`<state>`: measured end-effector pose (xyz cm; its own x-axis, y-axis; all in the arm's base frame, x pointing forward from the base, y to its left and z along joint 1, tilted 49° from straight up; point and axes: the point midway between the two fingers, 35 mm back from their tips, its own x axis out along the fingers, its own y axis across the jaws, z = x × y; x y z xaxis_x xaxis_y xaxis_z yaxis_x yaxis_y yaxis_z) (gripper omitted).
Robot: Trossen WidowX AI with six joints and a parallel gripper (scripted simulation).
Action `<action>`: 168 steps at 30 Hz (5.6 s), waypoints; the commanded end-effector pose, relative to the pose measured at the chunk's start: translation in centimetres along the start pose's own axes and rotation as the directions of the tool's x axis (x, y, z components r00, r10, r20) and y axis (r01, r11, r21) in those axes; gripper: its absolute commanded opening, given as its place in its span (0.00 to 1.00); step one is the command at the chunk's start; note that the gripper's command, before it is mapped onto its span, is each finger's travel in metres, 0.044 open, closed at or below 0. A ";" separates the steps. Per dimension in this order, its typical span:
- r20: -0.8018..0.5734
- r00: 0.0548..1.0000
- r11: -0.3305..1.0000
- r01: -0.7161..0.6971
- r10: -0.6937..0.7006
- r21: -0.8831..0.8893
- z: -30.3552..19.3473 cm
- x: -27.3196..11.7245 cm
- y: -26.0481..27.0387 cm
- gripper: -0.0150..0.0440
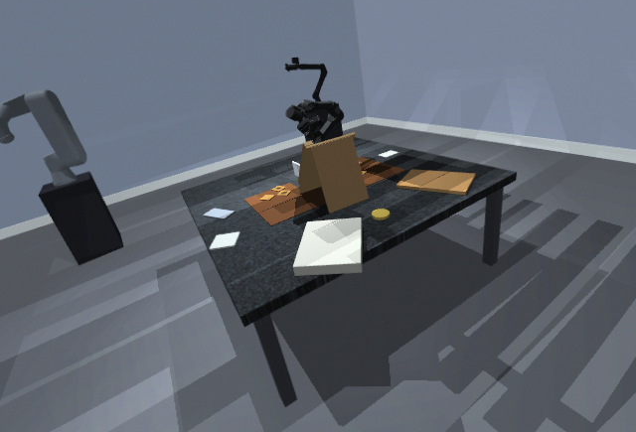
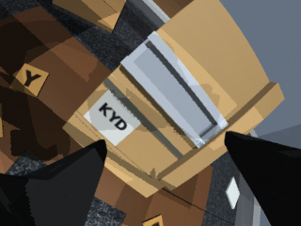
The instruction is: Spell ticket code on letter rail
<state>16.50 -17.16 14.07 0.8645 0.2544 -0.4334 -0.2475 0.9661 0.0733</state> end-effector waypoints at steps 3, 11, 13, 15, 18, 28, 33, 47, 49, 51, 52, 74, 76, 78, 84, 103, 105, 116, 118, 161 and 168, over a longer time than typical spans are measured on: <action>0.013 0.999 0.758 -0.021 0.038 -0.652 1.7 -3.6 -4.4 1.00; 0.014 0.999 0.741 -0.020 0.039 -0.671 1.8 -3.7 -4.5 1.00; 0.014 0.999 0.741 -0.020 0.039 -0.671 1.8 -3.7 -4.5 1.00; 0.014 0.999 0.741 -0.020 0.039 -0.671 1.8 -3.7 -4.5 1.00; 0.014 0.999 0.741 -0.020 0.039 -0.671 1.8 -3.7 -4.5 1.00; 0.014 0.999 0.741 -0.020 0.039 -0.671 1.8 -3.7 -4.5 1.00; -0.015 1.000 0.742 -0.030 0.027 -0.670 2.8 -3.8 -3.9 1.00; -0.120 0.991 0.748 -0.032 -0.065 -0.663 6.9 -4.1 -0.4 1.00; -0.120 0.991 0.748 -0.032 -0.065 -0.663 6.9 -4.1 -0.4 1.00; -0.120 0.991 0.748 -0.032 -0.065 -0.663 6.9 -4.1 -0.4 1.00; -0.120 0.991 0.748 -0.032 -0.065 -0.663 6.9 -4.1 -0.4 1.00; -0.402 0.889 0.546 0.230 0.219 0.805 -7.2 1.6 -6.3 0.83; -0.413 0.879 0.447 0.277 0.240 0.851 -8.1 1.9 -6.4 0.83; -0.422 0.868 0.344 0.325 0.261 0.881 -9.0 2.3 -6.4 0.83; -0.446 0.833 0.042 0.459 0.326 0.887 -11.7 3.3 -6.4 0.83; -0.499 0.683 -0.701 0.687 0.533 0.193 -20.7 6.4 -4.4 0.83; -0.502 0.667 -0.737 0.671 0.551 0.081 -21.6 6.6 -4.1 0.83; -0.509 0.607 -0.786 0.546 0.610 -0.291 -24.7 7.6 -3.3 0.83; -0.509 0.607 -0.786 0.546 0.610 -0.291 -24.7 7.6 -3.3 0.83; -0.507 0.608 -0.786 0.546 0.611 -0.291 -26.9 10.3 -1.0 0.83; -0.507 0.608 -0.785 0.547 0.611 -0.291 -27.4 10.9 -0.4 0.83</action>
<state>14.04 -16.58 -15.01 0.1520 0.7154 -0.6820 0.5457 -0.6360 -0.5456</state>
